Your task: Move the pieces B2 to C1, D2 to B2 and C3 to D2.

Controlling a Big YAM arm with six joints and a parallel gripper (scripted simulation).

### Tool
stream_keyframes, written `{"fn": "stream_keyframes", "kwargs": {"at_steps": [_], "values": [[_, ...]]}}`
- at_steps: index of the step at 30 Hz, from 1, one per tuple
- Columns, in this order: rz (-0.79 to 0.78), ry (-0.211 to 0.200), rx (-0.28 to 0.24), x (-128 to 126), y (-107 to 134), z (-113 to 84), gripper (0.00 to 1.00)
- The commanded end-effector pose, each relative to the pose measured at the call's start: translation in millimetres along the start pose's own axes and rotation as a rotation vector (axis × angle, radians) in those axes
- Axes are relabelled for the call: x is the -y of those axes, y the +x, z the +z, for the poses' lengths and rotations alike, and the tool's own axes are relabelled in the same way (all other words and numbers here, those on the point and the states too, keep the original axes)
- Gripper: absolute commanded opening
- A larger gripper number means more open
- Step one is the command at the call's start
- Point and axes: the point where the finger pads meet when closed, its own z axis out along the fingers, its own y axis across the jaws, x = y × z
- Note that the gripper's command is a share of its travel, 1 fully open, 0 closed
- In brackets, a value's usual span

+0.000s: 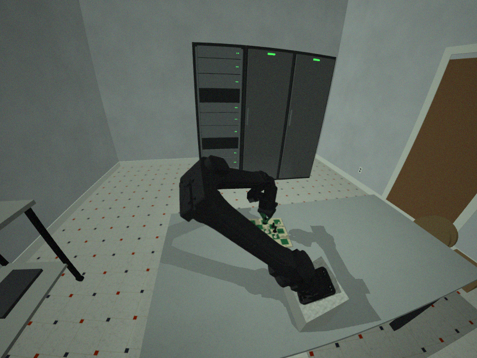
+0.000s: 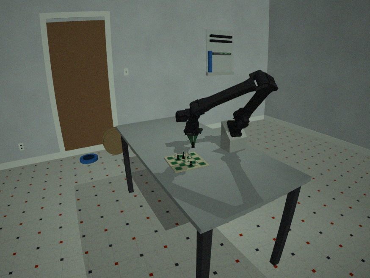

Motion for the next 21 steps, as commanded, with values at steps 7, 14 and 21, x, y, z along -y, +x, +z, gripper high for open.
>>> {"fn": "stream_keyframes", "kwargs": {"at_steps": [7,14,21], "values": [[0.053,0.01,0.008,0,14,-9.0,0.0],[0.186,0.014,0.011,-8,54,-7.3,0.0],[0.161,-0.002,-0.002,-14,48,-0.1,0.0]]}}
